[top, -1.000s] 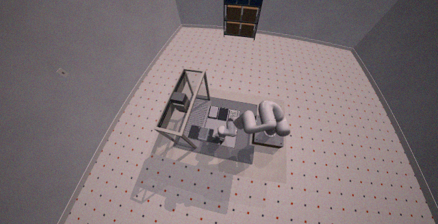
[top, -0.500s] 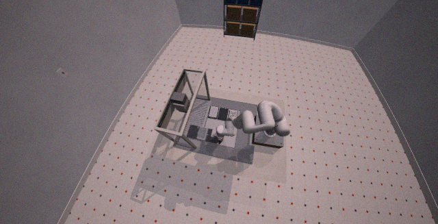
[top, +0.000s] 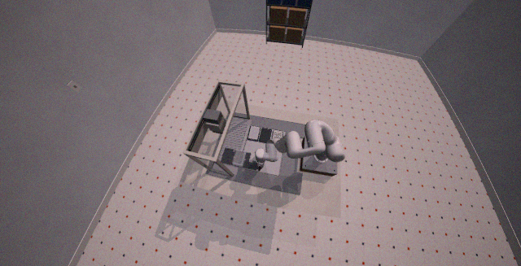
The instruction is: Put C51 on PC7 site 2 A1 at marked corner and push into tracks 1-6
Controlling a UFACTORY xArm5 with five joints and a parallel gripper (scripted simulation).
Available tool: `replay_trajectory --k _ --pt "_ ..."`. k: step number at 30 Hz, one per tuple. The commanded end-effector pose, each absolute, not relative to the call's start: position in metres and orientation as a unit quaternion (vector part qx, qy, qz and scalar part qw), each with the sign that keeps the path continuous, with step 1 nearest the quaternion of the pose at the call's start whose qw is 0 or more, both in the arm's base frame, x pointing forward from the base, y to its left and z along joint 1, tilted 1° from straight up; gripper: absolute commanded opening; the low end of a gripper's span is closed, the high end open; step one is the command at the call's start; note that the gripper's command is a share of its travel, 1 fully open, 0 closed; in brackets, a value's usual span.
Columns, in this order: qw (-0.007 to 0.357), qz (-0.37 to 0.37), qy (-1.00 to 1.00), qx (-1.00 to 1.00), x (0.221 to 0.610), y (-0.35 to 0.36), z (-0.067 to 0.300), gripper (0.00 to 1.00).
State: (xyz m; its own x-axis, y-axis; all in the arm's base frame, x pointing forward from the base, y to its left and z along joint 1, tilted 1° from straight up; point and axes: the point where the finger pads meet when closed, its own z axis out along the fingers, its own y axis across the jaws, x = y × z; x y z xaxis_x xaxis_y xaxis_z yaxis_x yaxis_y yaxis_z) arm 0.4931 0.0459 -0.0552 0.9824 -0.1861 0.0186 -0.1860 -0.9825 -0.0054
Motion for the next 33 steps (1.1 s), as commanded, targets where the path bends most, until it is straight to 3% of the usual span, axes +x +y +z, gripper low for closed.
replay_trajectory --k 1,33 --pt "0.002 -0.011 0.093 -0.996 0.497 0.046 -0.054 0.81" --pt "0.002 -0.011 0.093 -0.996 0.521 0.041 -0.053 0.81"
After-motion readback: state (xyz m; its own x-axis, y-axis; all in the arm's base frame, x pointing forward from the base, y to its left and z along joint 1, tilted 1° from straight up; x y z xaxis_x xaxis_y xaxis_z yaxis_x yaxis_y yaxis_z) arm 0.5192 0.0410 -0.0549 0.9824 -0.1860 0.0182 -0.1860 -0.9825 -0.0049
